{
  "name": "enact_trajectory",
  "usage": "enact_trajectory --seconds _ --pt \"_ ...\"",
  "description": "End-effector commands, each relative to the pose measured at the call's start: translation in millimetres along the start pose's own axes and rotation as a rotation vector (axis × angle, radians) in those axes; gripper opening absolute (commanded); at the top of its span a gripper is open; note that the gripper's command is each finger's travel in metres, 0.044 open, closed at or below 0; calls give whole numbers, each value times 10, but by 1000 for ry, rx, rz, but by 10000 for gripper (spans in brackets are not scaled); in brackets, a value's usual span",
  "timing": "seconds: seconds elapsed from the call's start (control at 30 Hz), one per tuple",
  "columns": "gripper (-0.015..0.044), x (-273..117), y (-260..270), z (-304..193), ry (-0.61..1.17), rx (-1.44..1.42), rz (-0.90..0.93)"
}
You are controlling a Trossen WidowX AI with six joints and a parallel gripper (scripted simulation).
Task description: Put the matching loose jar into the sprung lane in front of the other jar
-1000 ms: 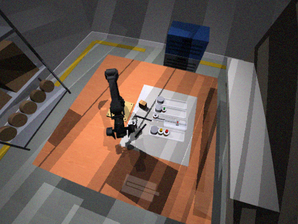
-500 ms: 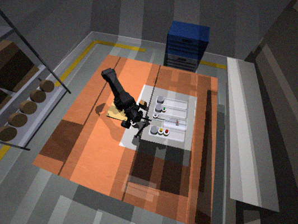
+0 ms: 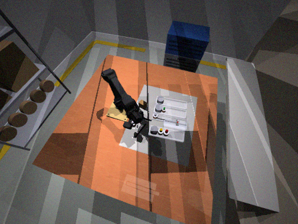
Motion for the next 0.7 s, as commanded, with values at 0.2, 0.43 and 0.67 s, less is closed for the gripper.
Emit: enact_trajectory --seconds 0.2,0.43,0.67 --pt "440 228 11 5 -6 -7 0" --pt "440 302 9 8 -6 -7 0" --pt "440 416 8 10 -6 -7 0"
Point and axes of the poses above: the point midway between the two fingers, 35 mm back from their tips, its own x axis out along the fingers, its own y axis across the jaws, z = x × y, the point moved 2 cm from there along -x, back along the fingers, and after that the axes turned 3 degrees about x, right-handed, at the moved point
